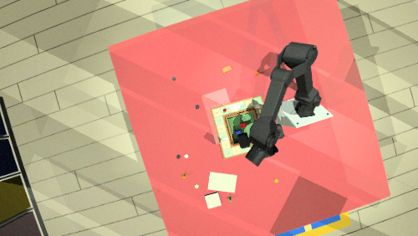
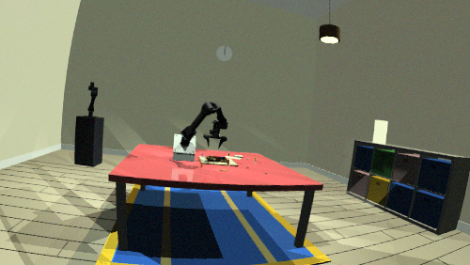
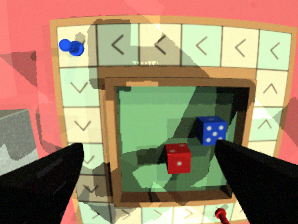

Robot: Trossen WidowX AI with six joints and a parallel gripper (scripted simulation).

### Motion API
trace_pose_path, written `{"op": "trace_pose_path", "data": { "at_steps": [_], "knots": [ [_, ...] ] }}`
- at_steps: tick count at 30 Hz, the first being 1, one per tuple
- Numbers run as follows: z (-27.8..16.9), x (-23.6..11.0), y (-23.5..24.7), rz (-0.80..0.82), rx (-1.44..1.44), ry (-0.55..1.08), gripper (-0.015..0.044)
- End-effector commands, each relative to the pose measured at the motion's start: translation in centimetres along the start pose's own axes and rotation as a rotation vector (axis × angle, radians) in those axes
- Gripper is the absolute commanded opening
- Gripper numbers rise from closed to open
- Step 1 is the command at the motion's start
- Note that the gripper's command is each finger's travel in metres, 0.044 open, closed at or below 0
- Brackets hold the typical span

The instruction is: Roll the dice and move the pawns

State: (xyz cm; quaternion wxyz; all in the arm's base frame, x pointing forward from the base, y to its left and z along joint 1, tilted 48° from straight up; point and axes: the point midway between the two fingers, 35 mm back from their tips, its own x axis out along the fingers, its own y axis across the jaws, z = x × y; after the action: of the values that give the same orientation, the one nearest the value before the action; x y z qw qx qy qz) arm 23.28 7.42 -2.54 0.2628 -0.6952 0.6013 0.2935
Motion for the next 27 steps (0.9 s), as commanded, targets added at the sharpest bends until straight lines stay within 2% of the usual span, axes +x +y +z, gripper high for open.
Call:
{"op": "trace_pose_path", "data": {
  "at_steps": [1,6,9,15,27],
  "knots": [
    [-1.5,0.0,-2.0,-0.011,0.273,-0.009,0.0335],
    [-6.6,0.4,-6.4,-0.039,0.97,-0.013,0.0204],
    [-10.0,0.8,-8.3,-0.061,1.355,-0.007,0.02],
    [-14.8,1.3,-9.9,-0.099,1.822,0.006,0.02],
    [-15.2,1.3,-10.4,-0.104,1.873,0.007,0.02]
  ]
}}
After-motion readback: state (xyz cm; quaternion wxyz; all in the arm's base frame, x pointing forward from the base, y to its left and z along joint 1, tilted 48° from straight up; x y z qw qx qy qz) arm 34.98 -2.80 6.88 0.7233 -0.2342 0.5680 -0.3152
